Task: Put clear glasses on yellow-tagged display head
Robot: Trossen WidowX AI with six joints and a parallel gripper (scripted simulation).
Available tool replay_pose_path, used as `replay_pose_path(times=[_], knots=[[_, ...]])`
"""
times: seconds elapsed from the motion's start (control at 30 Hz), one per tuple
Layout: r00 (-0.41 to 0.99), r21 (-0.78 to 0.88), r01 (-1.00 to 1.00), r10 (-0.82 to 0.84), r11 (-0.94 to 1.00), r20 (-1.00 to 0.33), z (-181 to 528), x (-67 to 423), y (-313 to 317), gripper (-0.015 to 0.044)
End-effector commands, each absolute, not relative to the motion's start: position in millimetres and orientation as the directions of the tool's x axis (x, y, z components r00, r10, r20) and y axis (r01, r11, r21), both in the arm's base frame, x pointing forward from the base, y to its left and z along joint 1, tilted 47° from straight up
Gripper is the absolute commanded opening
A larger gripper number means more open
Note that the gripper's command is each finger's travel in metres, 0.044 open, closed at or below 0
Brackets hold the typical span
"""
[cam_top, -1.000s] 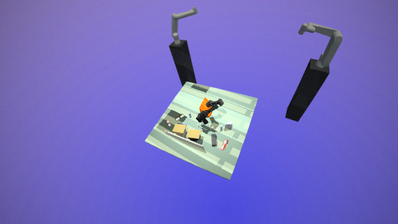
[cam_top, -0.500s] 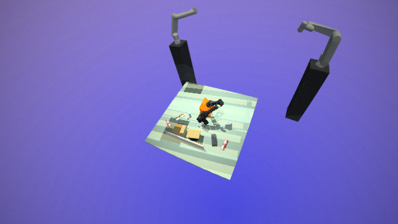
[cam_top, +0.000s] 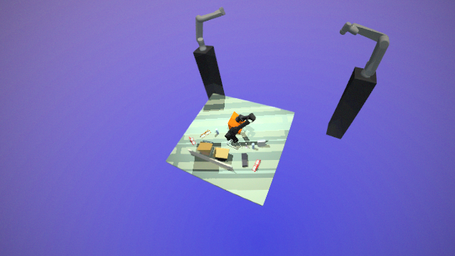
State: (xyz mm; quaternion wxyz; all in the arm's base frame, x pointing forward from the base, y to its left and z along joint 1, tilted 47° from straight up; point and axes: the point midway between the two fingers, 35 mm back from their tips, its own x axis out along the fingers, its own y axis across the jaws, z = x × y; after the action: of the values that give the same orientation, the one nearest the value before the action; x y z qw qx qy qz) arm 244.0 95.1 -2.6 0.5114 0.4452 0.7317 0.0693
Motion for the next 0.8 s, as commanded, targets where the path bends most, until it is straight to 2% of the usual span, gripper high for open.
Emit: replay_pose_path(times=[0.0,0.3,0.77], knots=[[-0.081,0.557,0.580,0.723,0.595,-0.687,-2.7,243.6,95.2,0.0000],[-0.080,0.556,0.580,0.721,0.596,-0.689,2.7,246.2,88.2,0.0000],[-0.080,0.556,0.579,0.720,0.596,-0.689,54.6,257.8,29.6,0.0000]])
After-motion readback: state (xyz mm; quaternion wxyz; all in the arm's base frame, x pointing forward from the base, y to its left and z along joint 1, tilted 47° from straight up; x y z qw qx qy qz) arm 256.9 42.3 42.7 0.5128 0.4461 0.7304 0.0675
